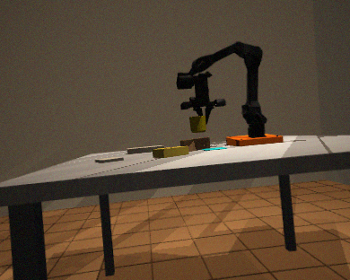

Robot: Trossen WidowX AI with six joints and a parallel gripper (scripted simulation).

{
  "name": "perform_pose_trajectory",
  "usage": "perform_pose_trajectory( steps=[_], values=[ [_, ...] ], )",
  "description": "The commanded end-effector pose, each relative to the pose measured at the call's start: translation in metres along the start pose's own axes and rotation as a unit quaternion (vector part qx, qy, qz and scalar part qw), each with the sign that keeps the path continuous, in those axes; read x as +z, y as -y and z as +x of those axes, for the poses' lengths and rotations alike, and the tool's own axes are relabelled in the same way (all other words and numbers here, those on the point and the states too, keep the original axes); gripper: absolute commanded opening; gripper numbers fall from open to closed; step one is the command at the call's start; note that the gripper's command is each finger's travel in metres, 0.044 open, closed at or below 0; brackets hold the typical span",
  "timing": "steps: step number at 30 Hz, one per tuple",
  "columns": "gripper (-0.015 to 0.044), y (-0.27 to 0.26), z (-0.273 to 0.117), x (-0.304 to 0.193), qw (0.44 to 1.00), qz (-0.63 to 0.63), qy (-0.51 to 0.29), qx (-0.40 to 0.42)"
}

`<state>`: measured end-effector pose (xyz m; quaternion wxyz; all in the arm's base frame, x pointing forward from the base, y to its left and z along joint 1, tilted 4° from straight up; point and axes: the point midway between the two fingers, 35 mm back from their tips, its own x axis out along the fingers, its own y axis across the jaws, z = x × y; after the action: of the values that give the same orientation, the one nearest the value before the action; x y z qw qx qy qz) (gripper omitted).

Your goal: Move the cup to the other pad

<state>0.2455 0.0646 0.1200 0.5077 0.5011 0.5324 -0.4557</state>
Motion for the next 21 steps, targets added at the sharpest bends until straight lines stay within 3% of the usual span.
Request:
perform_pose_trajectory(
  steps=[1,21],
  values=[
    [0.0,0.007,-0.001,-0.007,1.0,0.002,-0.002,0.001],
    [0.0,0.036,-0.003,-0.035,1.0,0.002,-0.004,-0.001]
  ],
)
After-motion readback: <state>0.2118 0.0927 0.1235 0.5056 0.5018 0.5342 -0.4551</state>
